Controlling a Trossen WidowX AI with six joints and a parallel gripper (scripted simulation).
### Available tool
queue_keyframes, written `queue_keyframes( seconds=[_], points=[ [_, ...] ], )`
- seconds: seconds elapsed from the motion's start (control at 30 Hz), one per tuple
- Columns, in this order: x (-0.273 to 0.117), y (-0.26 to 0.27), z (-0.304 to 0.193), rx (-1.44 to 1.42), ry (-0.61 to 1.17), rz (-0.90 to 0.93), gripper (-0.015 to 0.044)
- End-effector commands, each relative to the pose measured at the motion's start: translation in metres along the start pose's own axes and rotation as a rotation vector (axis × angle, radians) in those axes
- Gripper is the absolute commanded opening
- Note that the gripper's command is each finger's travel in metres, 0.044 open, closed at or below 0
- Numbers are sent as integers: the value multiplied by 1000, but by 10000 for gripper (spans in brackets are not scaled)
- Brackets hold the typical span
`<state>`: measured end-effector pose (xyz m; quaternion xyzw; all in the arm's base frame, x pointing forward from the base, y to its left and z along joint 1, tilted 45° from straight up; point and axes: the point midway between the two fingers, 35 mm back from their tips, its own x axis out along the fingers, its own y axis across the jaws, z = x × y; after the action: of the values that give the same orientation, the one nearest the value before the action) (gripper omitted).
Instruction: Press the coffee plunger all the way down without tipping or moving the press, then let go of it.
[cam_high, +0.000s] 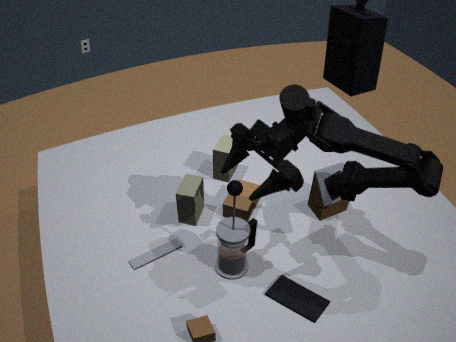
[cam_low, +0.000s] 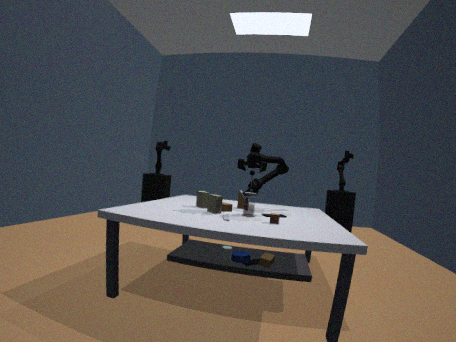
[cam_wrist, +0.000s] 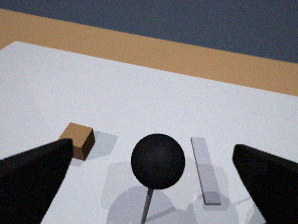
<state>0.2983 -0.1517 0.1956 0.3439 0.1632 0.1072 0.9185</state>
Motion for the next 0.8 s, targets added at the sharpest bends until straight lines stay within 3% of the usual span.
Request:
queue_keyframes(
  seconds=[0.0, 0.07, 0.43, 0.77],
  points=[
    [7, -3, -4, 22, 5, -1, 440],
    [8, -2, -4, 22, 4, -1, 440],
    [8, -2, -4, 22, 4, -1, 151],
    [8, -2, -4, 22, 4, -1, 128]
  ],
)
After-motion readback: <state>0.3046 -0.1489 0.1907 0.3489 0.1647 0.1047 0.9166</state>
